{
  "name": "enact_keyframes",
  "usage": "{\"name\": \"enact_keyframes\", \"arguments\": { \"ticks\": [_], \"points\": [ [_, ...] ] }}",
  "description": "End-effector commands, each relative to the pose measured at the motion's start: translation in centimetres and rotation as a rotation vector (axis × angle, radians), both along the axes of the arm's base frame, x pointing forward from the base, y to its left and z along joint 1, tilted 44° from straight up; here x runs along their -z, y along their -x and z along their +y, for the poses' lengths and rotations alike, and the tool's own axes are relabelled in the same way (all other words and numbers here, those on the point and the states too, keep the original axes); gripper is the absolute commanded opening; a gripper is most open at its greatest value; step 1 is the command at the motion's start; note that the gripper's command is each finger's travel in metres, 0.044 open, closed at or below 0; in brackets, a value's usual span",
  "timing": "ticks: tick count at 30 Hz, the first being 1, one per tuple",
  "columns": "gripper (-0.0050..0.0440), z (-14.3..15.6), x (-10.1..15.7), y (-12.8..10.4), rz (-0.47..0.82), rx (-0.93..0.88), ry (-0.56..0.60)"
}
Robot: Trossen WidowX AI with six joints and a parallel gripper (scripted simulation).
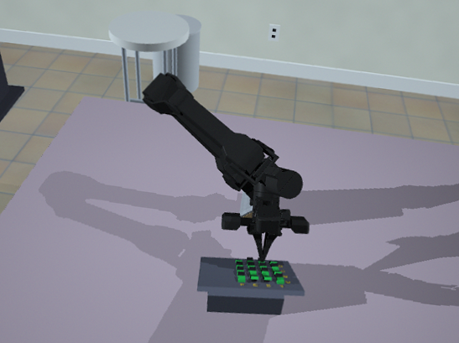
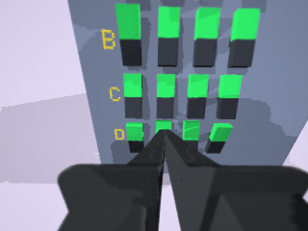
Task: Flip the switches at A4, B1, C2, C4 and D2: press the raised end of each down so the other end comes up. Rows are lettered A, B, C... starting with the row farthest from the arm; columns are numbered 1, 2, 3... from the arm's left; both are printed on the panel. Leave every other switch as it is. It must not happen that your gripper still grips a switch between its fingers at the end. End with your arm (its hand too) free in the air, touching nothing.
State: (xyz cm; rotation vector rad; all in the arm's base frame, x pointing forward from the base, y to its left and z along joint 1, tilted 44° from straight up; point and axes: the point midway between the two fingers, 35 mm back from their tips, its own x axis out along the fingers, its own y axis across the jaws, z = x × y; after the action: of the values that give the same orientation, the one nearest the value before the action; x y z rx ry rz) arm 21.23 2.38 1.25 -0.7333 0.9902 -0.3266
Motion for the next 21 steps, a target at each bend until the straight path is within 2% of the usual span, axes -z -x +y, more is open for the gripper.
{"name": "enact_keyframes", "arguments": {
  "ticks": [1,3,7,13,15,18,21],
  "points": [
    [0.0000,1.4,-1.1,0.8,-0.006,-0.010,-0.013],
    [0.0000,1.4,-1.1,0.8,-0.006,-0.010,-0.013],
    [0.0000,3.4,-2.9,2.3,-0.036,-0.017,-0.039],
    [0.0000,3.4,-3.9,3.4,-0.021,-0.021,-0.005],
    [0.0000,3.7,-4.4,2.8,-0.020,-0.021,-0.006],
    [0.0000,4.8,-6.5,0.1,-0.020,-0.021,-0.006],
    [0.0000,5.0,-6.9,-0.4,-0.021,-0.021,-0.006]
  ]
}}
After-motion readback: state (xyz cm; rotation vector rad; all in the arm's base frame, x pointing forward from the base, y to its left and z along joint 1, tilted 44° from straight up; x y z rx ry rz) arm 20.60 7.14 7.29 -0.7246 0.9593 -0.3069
